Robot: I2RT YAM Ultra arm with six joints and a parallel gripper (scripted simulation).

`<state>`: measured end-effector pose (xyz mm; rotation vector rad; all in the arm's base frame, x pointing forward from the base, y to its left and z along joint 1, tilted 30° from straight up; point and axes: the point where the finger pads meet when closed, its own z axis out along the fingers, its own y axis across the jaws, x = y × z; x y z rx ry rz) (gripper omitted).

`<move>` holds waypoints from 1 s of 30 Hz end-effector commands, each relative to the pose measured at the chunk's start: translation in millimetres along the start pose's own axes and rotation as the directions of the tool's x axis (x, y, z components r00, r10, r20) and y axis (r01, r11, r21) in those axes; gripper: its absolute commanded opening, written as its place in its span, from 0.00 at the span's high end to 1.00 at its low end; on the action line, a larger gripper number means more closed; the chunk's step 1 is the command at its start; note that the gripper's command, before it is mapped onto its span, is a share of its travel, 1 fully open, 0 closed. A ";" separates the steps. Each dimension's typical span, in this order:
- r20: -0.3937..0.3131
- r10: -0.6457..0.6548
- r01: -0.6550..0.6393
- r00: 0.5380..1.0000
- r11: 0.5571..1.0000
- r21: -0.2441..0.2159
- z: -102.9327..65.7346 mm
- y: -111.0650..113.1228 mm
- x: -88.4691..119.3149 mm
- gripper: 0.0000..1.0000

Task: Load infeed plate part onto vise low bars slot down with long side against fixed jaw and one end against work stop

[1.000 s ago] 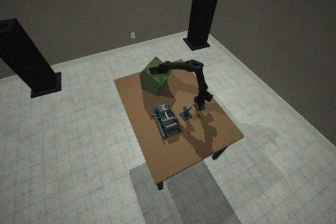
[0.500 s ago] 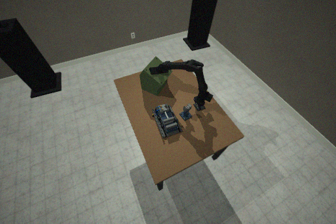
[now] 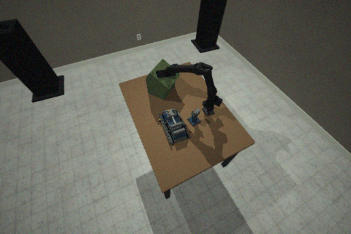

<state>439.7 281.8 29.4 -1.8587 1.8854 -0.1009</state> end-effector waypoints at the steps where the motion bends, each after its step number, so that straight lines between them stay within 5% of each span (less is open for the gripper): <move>1: 0.044 -0.005 0.003 0.999 0.999 0.046 -15.6 -17.6 -18.4 1.00; 26: 0.042 -0.004 0.002 0.999 0.999 0.044 -32.7 -17.1 -17.1 1.00; 30: 0.018 -0.001 0.001 1.000 1.000 0.009 -32.4 -1.9 -6.0 1.00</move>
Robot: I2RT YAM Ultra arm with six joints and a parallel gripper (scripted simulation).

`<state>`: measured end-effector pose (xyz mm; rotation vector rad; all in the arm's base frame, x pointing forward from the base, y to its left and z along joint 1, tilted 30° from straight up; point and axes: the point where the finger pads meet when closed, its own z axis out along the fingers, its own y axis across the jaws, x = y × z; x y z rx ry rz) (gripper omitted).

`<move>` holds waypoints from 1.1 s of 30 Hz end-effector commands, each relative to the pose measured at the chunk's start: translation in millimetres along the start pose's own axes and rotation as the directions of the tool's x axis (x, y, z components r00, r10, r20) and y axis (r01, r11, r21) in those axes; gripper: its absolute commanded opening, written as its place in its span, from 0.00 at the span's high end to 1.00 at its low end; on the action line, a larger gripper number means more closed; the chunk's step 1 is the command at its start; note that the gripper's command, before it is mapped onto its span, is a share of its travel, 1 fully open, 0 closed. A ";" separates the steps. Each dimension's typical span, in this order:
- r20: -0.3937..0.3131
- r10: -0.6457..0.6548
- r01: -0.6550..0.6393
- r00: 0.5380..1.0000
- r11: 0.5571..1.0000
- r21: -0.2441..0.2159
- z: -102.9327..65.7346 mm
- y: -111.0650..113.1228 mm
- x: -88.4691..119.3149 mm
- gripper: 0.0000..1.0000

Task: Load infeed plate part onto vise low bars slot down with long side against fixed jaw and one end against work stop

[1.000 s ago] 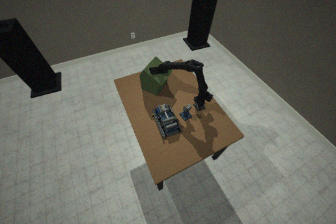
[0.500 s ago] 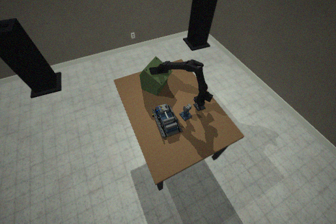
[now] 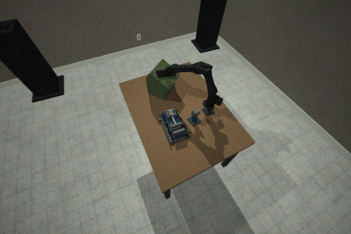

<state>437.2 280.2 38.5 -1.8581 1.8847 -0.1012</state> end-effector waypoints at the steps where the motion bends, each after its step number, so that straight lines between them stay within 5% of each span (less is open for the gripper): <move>1: 0.018 -0.001 0.001 1.000 1.000 0.008 -25.1 -0.6 -4.6 1.00; 15: 0.015 0.001 -0.001 1.000 1.000 0.010 -61.4 -0.2 -0.9 1.00; 33: 0.038 -0.002 0.001 0.999 0.999 0.047 -138.5 -9.8 -7.7 1.00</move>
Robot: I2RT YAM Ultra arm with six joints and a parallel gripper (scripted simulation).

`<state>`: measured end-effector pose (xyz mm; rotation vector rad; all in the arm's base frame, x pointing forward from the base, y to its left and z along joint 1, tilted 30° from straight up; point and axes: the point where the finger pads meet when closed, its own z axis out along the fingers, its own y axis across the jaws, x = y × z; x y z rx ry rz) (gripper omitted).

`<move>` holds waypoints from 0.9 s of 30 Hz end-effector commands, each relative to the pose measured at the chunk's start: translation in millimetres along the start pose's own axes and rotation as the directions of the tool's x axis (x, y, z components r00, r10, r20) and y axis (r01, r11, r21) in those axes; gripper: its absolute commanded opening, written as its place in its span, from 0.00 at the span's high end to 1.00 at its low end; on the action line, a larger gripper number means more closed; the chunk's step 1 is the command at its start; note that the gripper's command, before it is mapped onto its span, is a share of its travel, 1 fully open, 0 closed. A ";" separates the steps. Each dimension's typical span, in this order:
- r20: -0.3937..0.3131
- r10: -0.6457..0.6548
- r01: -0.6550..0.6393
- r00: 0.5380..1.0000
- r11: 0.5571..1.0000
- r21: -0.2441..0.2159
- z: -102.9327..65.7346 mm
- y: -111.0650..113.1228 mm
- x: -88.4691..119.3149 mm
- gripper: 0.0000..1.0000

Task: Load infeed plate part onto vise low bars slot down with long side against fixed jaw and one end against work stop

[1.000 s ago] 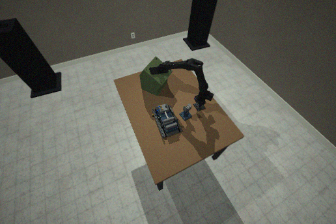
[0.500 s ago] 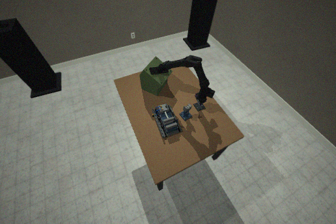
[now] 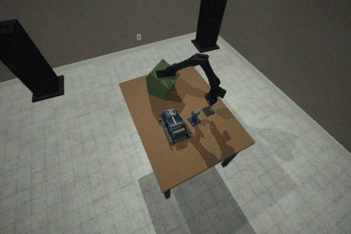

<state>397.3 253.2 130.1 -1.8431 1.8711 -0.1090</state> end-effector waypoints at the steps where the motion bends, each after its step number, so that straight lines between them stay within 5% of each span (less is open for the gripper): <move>1: 0.028 -0.001 0.001 1.000 1.000 0.028 -39.5 -10.0 -5.5 1.00; 11: 0.027 -0.001 0.000 1.000 1.000 0.029 -81.8 -7.4 -4.1 1.00; 27: 0.027 0.000 -0.001 1.000 1.000 0.029 -112.7 -5.3 -3.4 1.00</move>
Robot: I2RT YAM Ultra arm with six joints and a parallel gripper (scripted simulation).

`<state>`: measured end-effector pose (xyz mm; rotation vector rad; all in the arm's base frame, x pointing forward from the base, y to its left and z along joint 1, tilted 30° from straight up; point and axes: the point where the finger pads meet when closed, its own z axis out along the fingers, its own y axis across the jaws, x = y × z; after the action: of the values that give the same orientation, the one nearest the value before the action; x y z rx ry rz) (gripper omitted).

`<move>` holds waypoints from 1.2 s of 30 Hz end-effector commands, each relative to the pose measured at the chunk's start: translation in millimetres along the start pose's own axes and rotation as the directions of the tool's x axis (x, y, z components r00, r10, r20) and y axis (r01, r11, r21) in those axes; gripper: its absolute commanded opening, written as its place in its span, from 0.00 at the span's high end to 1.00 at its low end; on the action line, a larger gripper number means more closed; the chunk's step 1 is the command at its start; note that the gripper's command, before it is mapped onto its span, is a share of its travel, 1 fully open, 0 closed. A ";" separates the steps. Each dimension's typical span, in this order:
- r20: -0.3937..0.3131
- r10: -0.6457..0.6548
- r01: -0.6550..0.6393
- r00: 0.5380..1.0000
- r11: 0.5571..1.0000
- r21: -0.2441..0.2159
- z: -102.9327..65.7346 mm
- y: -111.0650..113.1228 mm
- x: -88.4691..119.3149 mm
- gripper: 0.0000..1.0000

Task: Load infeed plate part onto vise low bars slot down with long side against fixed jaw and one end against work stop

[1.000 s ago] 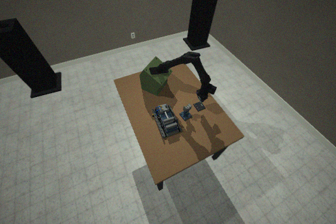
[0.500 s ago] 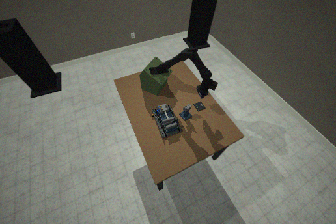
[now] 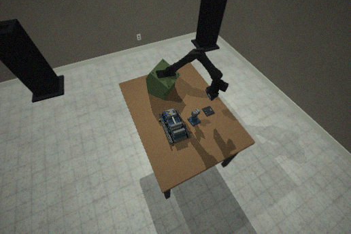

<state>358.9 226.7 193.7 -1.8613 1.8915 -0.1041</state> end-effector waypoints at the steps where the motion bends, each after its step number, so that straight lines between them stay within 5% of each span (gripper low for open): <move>1: 0.045 -0.004 0.001 0.999 0.999 0.050 -35.6 -11.7 -8.1 1.00; 36: 0.044 -0.003 0.001 0.999 0.999 0.050 -39.1 -11.4 -7.8 1.00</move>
<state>353.1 223.3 197.1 -1.8745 1.9044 -0.0981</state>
